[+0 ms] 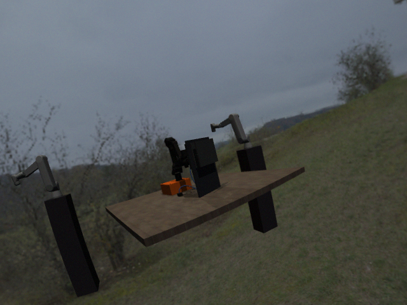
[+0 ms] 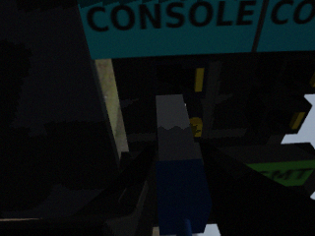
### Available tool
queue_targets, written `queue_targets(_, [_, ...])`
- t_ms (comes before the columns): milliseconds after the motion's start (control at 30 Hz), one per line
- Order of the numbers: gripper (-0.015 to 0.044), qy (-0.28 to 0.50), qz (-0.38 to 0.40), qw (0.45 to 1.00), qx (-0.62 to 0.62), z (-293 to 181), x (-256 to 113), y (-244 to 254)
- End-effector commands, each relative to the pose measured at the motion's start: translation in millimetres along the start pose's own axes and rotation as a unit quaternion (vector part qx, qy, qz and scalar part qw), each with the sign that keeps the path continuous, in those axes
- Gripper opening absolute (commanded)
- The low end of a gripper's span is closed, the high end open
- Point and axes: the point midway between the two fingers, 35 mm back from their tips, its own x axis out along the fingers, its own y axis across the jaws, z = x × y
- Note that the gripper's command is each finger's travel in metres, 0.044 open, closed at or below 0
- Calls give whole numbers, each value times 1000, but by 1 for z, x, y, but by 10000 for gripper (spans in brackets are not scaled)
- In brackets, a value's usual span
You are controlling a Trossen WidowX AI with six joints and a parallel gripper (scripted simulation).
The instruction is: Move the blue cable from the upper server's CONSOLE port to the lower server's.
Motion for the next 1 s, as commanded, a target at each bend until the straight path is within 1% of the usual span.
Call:
queue_targets(0, [0, 2, -6, 1000, 1, 1, 3, -4])
queue_targets(967, [0, 2, -8, 1000, 1, 7, 11, -5])
